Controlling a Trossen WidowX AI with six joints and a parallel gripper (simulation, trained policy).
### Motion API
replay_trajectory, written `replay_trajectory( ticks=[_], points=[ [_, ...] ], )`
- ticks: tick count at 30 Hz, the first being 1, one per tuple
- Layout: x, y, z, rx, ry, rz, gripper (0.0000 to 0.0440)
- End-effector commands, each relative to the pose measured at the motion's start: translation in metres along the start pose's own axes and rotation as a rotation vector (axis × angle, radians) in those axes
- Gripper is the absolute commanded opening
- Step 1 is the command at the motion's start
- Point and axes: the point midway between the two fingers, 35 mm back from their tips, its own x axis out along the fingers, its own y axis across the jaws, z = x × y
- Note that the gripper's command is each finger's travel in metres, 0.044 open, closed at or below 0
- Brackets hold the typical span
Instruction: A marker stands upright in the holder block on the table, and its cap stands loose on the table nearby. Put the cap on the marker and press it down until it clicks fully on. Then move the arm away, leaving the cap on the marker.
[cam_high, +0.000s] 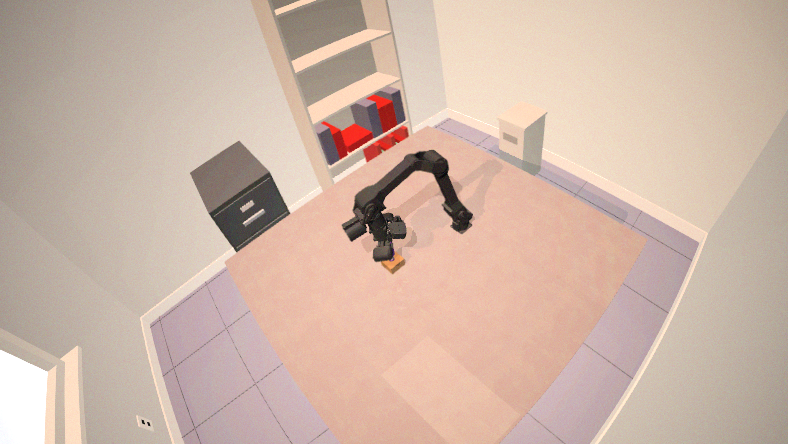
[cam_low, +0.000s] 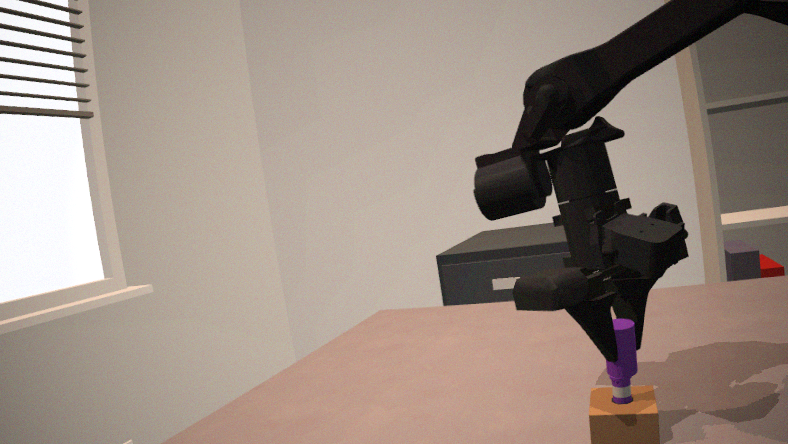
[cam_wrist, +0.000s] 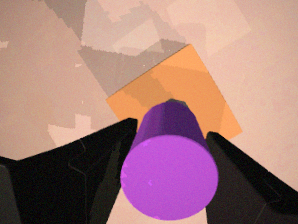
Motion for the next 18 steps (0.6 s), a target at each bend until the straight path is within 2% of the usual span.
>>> replay_trajectory(
  ticks=[1, 6, 7, 8, 18],
  points=[
    [0.014, 0.0, 0.003, -0.015, -0.034, 0.006, 0.002],
    [0.023, 0.001, 0.003, -0.036, -0.034, 0.008, 0.0023],
    [0.025, 0.002, 0.003, -0.037, -0.038, 0.013, 0.005],
    [0.026, 0.003, 0.007, -0.04, -0.051, 0.015, 0.0054],
    [0.032, 0.005, 0.008, -0.069, -0.055, 0.021, 0.0077]
  ],
)
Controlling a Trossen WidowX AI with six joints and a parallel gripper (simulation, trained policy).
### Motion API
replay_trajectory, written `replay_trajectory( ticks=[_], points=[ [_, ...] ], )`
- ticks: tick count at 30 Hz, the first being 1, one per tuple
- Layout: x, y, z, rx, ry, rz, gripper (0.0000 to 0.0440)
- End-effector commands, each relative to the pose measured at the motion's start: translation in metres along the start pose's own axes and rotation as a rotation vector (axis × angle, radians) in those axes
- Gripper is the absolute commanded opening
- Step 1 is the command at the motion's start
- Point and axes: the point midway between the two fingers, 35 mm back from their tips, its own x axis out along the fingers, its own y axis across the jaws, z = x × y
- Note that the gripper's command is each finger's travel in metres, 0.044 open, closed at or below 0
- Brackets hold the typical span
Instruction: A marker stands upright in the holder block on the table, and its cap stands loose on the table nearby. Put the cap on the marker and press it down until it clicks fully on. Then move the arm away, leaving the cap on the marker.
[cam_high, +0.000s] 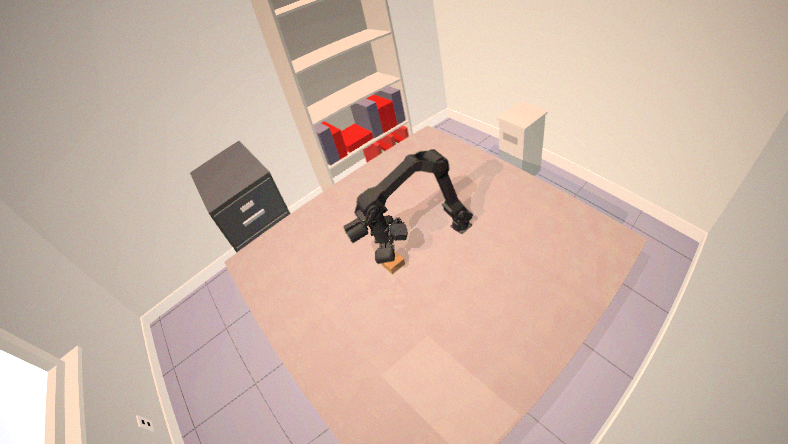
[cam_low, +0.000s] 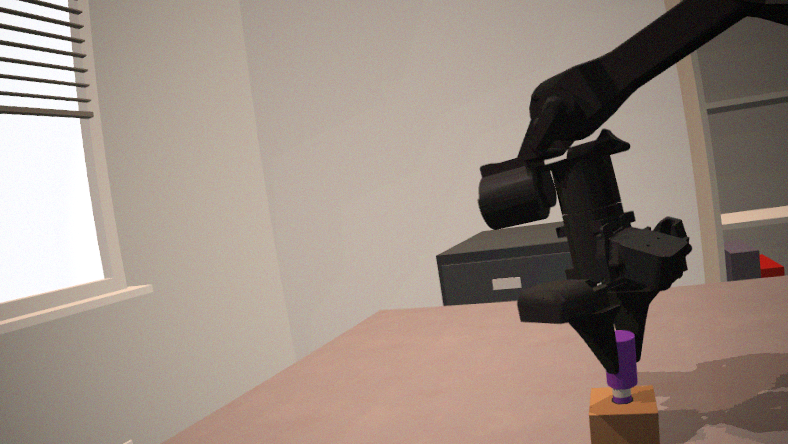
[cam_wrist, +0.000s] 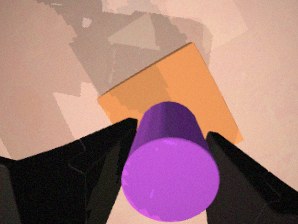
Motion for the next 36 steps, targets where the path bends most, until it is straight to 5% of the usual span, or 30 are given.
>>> replay_trajectory(
  ticks=[1, 36],
  points=[
    [0.0159, 0.0049, 0.009, -0.016, -0.056, 0.026, 0.0078],
    [0.0195, 0.0069, 0.0066, -0.045, -0.045, 0.032, 0.0134]
  ],
)
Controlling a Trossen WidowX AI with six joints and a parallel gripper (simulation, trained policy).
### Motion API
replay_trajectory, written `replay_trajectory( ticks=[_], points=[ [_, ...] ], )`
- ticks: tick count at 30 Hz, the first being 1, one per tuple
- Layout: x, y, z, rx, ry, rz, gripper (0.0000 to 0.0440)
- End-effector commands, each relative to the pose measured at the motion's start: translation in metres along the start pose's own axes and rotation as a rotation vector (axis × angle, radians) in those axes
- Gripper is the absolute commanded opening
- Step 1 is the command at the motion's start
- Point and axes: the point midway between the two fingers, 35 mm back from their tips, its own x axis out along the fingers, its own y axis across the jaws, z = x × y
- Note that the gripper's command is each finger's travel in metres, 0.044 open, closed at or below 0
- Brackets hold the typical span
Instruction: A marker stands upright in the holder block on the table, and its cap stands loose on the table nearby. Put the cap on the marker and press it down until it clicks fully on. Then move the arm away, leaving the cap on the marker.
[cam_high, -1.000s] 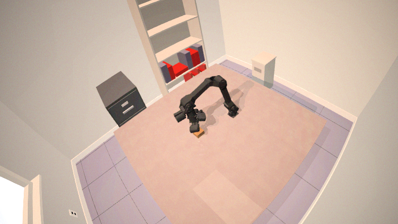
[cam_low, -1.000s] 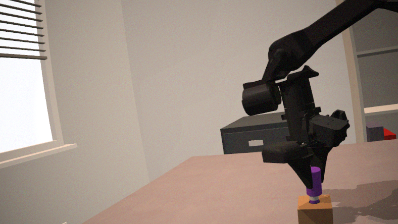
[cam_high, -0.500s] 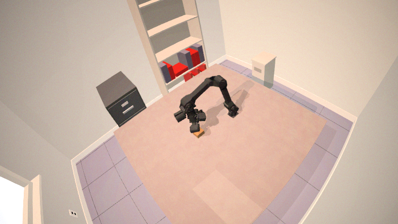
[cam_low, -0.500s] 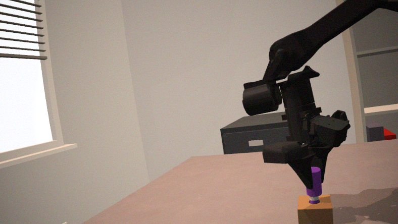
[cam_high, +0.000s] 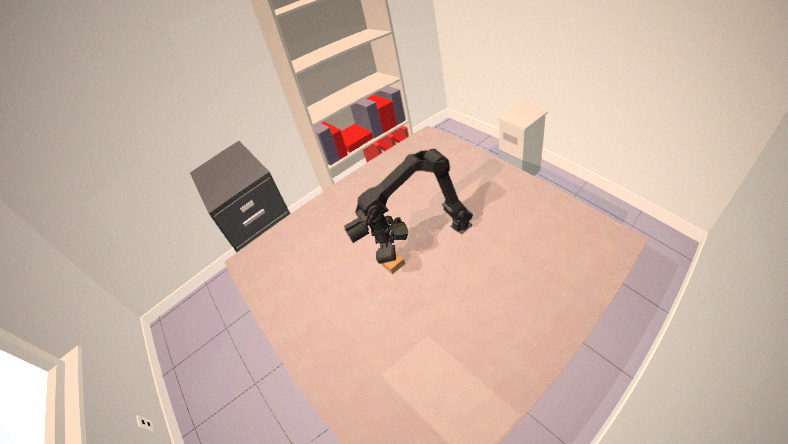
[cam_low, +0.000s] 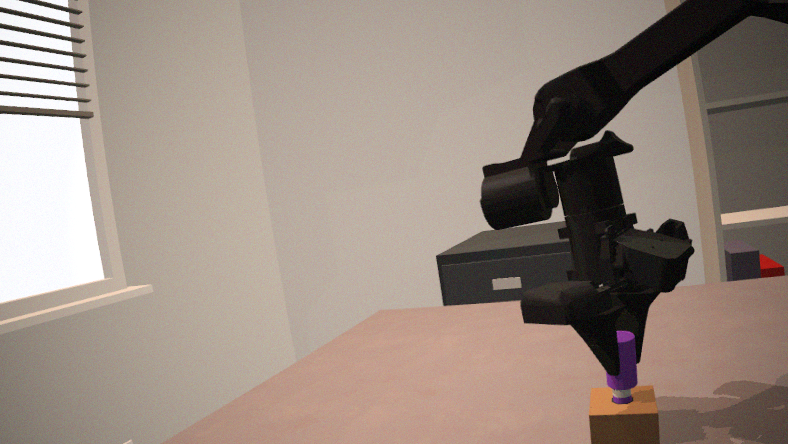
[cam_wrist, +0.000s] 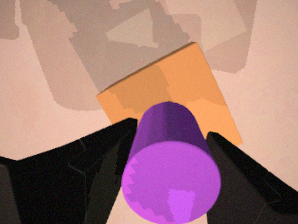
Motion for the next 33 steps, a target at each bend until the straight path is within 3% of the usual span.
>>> replay_trajectory(
  ticks=[1, 13, 16, 24, 33],
  points=[
    [0.017, 0.006, 0.007, -0.004, -0.052, 0.035, 0.0135],
    [0.018, 0.008, 0.01, -0.027, -0.055, 0.037, 0.017],
    [0.016, 0.008, 0.015, -0.031, -0.064, 0.03, 0.0226],
    [0.009, 0.008, 0.021, -0.045, -0.039, 0.004, 0.0433],
    [-0.019, 0.003, 0.017, -0.052, 0.043, -0.047, 0.044]
  ],
)
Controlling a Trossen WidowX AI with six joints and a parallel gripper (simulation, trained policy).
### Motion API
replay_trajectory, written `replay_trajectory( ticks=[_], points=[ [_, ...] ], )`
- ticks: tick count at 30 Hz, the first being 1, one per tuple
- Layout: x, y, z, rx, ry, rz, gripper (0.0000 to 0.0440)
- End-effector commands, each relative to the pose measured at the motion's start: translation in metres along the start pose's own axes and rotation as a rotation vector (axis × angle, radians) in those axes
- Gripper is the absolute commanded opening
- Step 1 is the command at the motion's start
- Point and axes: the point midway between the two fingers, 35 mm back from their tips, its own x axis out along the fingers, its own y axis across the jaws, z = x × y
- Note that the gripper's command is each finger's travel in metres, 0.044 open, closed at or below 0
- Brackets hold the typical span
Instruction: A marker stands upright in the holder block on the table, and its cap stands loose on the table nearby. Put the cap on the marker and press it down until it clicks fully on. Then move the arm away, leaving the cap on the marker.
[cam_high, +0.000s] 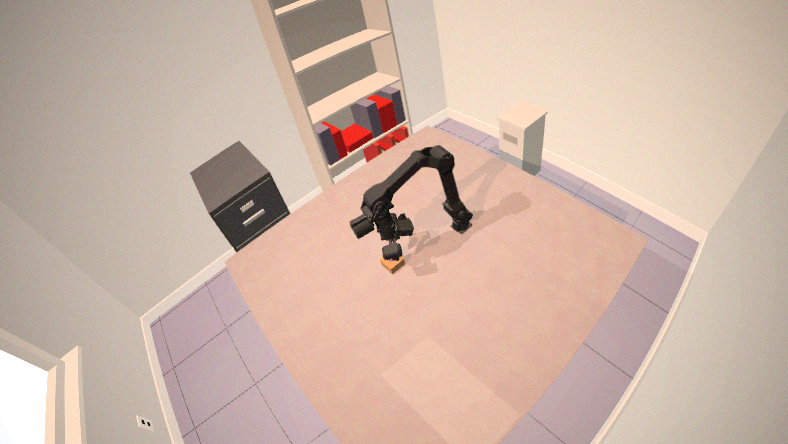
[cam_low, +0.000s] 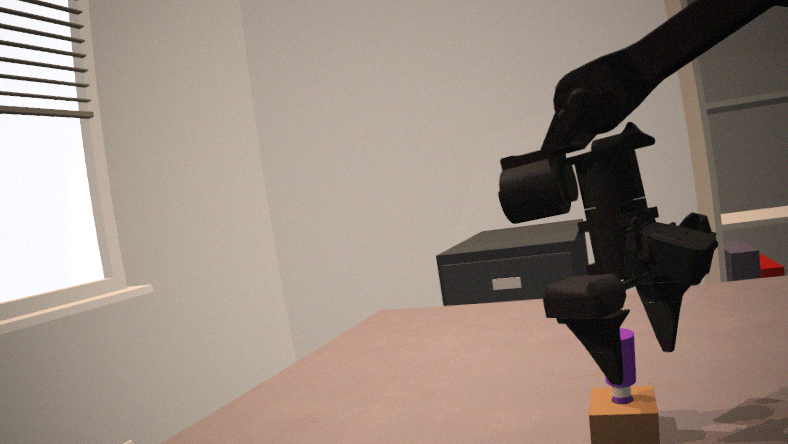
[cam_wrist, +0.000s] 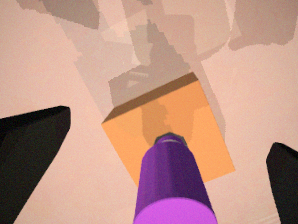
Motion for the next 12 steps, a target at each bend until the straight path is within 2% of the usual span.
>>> replay_trajectory(
  ticks=[1, 12],
  points=[
    [-0.016, -0.002, -0.002, -0.011, 0.037, -0.023, 0.044],
    [-0.047, -0.002, -0.002, -0.02, 0.102, -0.061, 0.044]
  ],
)
